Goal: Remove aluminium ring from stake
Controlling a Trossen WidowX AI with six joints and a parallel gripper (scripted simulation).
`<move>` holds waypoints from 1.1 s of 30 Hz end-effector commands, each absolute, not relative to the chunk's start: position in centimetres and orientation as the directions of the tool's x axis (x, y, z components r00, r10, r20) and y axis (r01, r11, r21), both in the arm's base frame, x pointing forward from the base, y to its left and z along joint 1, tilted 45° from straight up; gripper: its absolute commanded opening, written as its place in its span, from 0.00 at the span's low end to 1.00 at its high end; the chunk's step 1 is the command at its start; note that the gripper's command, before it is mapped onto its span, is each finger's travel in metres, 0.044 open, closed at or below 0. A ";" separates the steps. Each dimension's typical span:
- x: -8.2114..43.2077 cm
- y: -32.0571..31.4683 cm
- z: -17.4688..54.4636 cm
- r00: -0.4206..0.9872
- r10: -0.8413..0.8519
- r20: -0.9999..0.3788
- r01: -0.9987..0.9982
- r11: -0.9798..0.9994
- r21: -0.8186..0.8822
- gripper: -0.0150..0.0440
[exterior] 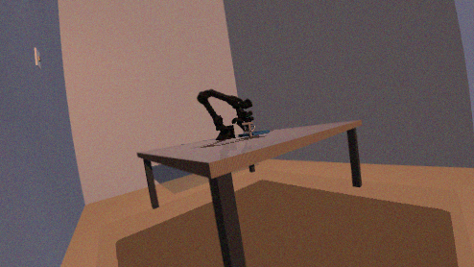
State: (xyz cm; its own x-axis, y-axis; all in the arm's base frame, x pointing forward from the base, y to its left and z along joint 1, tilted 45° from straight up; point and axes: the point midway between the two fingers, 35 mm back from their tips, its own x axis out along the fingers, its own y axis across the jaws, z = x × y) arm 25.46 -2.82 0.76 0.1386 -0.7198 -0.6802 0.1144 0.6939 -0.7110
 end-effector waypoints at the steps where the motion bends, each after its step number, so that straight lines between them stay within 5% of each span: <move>1: 25.6 -2.5 1.0 0.099 -0.725 -0.682 0.117 0.689 -0.715 0.25; 33: 26.0 0.1 1.5 0.030 -0.771 -0.637 0.111 0.635 -0.764 0.25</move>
State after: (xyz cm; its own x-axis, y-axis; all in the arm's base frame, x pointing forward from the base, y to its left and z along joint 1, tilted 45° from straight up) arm 25.94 -0.13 1.45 0.0278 -0.7724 -0.6345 0.1077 0.6334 -0.7663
